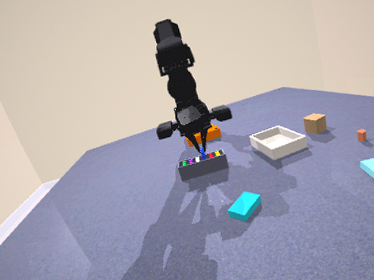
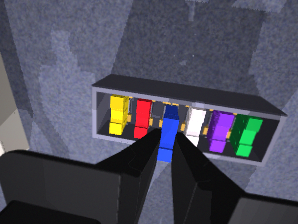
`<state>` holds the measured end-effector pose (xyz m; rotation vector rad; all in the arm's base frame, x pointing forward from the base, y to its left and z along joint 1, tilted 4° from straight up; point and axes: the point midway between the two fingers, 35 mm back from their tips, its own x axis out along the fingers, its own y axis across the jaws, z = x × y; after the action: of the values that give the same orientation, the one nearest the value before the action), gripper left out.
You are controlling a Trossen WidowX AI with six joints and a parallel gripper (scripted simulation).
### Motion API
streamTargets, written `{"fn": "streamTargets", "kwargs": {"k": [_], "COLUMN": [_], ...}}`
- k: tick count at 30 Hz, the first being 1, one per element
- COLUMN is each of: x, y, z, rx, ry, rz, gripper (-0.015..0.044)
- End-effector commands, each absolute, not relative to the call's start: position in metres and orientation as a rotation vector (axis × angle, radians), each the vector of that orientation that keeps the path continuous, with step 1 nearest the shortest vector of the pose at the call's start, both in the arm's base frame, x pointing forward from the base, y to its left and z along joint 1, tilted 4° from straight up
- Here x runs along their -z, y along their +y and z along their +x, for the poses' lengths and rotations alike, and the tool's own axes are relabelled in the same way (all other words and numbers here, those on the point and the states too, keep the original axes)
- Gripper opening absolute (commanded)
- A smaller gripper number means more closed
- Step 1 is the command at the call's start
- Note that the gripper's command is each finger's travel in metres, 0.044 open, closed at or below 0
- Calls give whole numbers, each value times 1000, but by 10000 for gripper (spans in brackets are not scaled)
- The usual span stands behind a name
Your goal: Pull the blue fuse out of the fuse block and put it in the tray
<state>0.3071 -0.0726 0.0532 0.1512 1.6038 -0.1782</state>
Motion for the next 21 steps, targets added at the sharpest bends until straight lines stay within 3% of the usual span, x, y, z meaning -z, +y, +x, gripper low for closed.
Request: {"fn": "streamTargets", "kwargs": {"k": [1,21], "x": [-56,-66], "y": [-73,-72], "z": [308,308], "rx": [176,175], "ry": [1601,1601], "rz": [149,149], "gripper": [0,0]}}
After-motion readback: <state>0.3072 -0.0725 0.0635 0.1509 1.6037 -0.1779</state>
